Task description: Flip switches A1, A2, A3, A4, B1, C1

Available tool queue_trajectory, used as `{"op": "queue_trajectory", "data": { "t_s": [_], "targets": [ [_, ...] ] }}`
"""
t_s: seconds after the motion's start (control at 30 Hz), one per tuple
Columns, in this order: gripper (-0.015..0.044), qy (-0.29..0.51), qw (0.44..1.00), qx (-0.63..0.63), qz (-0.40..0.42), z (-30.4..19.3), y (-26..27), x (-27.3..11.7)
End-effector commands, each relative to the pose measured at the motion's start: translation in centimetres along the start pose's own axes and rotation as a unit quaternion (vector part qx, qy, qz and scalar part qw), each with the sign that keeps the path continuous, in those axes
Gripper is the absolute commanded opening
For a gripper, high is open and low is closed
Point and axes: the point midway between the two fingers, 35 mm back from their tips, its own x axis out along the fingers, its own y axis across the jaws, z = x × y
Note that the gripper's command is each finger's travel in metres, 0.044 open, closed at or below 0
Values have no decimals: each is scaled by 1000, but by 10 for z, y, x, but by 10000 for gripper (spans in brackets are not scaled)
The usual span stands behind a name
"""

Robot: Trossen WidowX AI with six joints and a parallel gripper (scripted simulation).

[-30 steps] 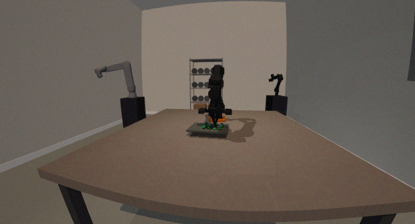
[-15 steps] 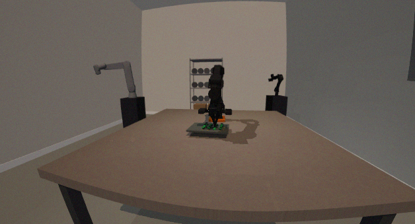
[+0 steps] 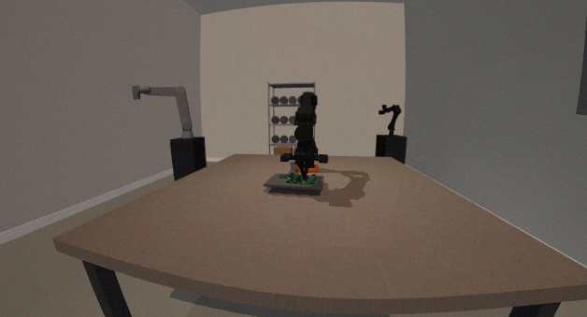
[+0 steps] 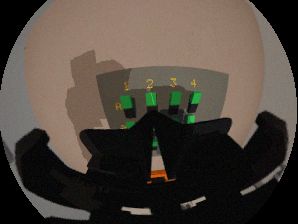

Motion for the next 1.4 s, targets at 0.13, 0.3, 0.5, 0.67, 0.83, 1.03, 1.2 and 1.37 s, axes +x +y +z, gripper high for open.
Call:
{"op": "queue_trajectory", "data": {
  "t_s": [0.13,0.3,0.5,0.67,0.83,1.03,1.2,1.37],
  "targets": [
    [0,0,1000,-2,0,0,0,2],
    [0,0,1000,-2,0,0,0,2],
    [0,0,1000,-2,0,0,0,3],
    [0,0,1000,-2,0,0,0,4],
    [0,0,1000,-2,0,0,0,4],
    [0,2,1000,0,0,1,0,-4],
    [0,13,1000,-2,0,3,0,-58],
    [0,13,1000,-2,0,3,0,-60]
  ]
}}
